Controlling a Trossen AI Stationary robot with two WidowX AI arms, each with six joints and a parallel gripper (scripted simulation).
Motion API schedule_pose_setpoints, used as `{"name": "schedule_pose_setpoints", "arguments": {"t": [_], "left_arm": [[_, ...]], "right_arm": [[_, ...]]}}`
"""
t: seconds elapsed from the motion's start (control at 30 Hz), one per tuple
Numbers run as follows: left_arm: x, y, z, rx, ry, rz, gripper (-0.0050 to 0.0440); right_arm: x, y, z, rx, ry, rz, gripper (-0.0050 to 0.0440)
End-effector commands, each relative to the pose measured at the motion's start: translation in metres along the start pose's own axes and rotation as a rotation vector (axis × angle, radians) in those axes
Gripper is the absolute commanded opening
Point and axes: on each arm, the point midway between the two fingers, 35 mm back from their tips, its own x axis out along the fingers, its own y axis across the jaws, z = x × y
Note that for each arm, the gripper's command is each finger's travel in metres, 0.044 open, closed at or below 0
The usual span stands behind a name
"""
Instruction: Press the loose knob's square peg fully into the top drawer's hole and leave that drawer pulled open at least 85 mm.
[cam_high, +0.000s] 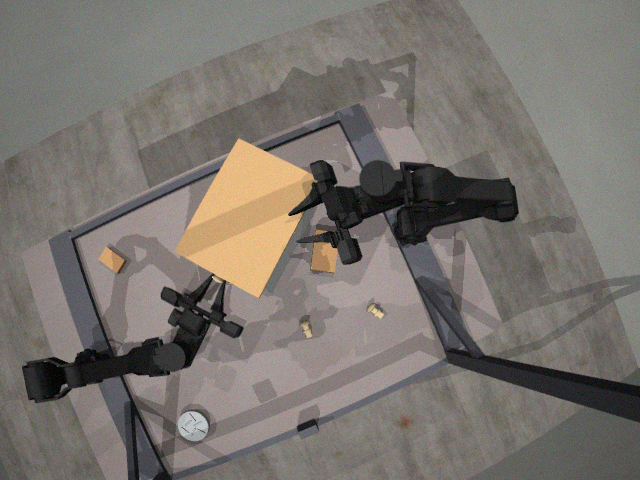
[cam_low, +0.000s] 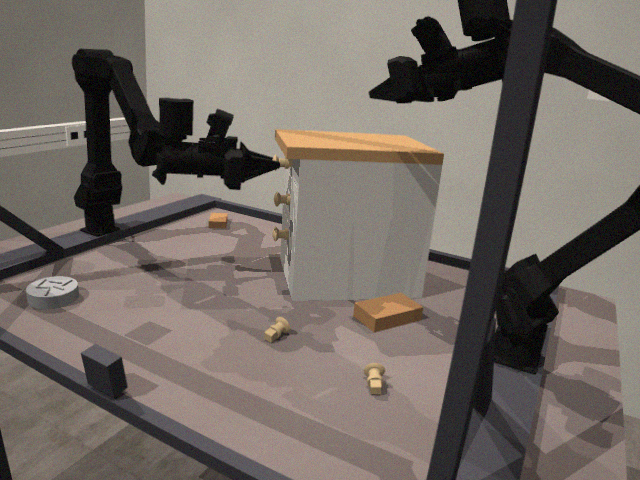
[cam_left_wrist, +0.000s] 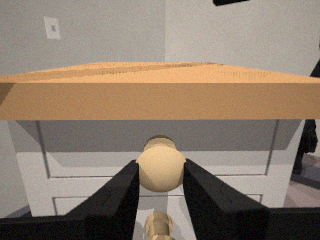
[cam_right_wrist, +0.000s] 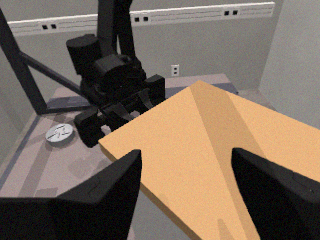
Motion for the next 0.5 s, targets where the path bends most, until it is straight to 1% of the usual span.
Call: {"name": "schedule_pose_setpoints", "arguments": {"t": [0.0,0.47], "left_arm": [[0.008,-0.001,0.015,-0.029,-0.021,0.003,0.008],[0.018,-0.001,0.016,-0.027,-0.023,0.003,0.008]], "right_arm": [[0.004,0.001,0.004,0.003,-0.013,0.002,0.024],[0.017,0.001,0.004,0.003,-0.013,0.002,0.024]]}}
